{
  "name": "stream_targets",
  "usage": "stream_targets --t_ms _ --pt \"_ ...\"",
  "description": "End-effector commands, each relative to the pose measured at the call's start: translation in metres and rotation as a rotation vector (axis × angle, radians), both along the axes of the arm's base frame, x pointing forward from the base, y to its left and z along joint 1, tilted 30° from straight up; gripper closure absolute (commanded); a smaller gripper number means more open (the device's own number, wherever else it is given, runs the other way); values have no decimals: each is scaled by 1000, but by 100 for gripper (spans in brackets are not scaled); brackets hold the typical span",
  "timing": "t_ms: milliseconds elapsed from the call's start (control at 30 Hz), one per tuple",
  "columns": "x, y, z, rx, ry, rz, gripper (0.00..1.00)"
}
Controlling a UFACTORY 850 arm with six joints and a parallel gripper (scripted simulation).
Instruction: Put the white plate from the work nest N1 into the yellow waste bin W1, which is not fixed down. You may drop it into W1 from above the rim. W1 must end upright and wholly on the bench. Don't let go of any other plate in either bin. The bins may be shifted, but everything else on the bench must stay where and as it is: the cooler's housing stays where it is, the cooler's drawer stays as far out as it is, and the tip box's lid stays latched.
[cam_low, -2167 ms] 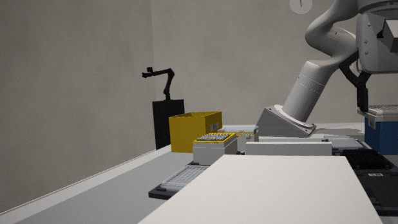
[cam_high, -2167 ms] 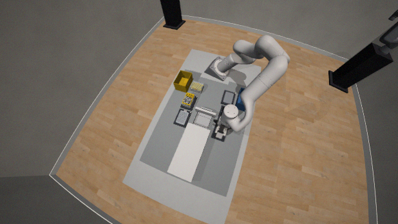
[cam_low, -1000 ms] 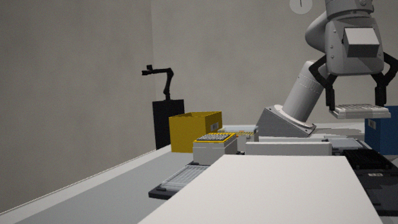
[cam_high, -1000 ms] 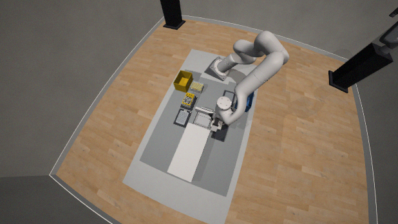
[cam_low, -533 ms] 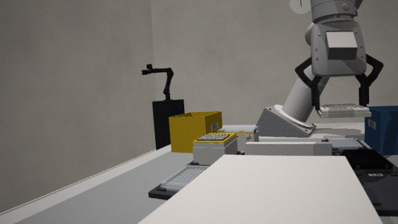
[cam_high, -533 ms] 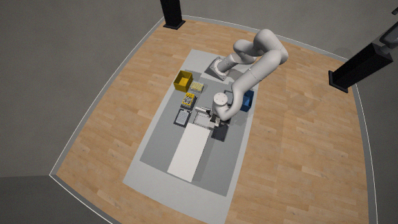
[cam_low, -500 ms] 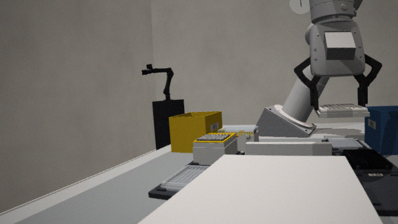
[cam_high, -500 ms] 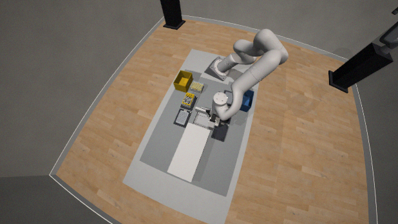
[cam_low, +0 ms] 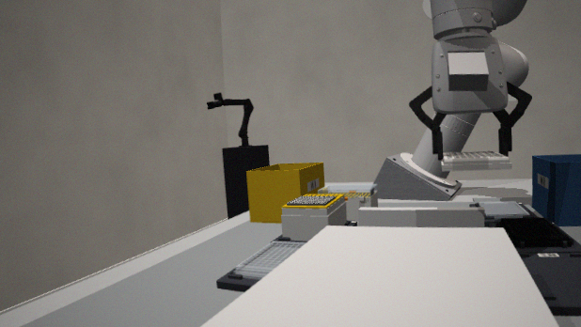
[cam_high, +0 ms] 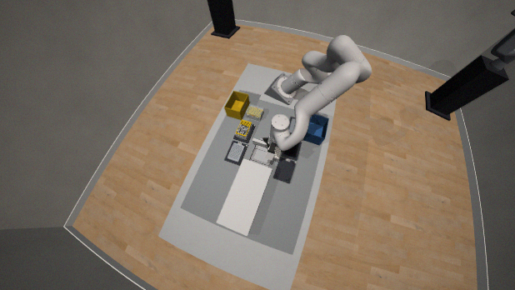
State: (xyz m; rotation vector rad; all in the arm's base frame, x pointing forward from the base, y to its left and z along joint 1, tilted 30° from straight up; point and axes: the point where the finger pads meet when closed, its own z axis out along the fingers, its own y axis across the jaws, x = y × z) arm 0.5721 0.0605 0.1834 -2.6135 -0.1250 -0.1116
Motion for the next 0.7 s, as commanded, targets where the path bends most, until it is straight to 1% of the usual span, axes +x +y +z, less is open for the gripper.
stream_targets --t_ms 0,167,667 --pt "-4 -8 -4 0 -2 -1 100" --pt "-8 -14 -7 0 -2 -1 100" --pt "-27 -43 -26 0 -2 -1 100"
